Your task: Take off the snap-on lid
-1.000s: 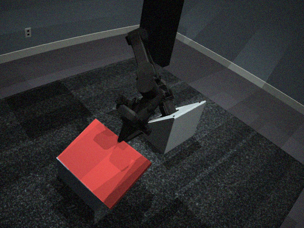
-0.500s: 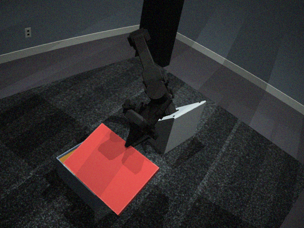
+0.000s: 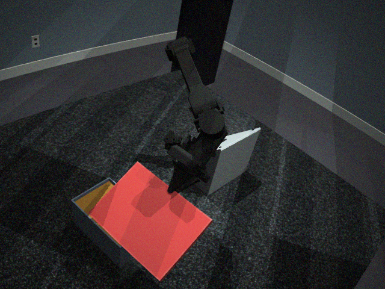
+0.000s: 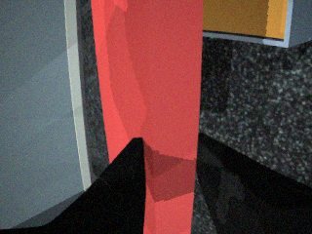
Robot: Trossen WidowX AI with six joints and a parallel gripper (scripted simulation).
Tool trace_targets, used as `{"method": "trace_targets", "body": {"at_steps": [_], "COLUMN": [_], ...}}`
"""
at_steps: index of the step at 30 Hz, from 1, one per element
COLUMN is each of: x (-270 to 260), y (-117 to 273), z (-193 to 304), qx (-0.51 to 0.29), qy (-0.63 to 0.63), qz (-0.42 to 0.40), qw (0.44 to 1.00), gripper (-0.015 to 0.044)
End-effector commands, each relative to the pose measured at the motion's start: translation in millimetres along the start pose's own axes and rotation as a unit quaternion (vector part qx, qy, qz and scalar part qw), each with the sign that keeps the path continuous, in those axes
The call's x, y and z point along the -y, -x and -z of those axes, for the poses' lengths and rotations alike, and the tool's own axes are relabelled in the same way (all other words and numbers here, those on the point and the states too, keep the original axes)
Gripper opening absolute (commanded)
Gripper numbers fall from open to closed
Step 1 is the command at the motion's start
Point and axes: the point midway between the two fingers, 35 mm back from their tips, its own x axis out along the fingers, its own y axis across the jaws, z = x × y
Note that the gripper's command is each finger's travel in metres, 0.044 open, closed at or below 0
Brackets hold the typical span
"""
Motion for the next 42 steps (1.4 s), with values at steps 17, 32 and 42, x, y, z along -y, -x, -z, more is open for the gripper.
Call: {"method": "trace_targets", "body": {"at_steps": [17, 32, 42], "x": [-1, 0, 0], "y": [4, 6, 7], "z": [40, 70, 90], "qx": [0.001, 0.000, -0.001], "qy": [-0.005, -0.006, -0.007], "qz": [-0.003, -0.003, -0.004], "qw": [1.000, 1.000, 1.000], "gripper": [0.0000, 0.0000, 0.0000]}}
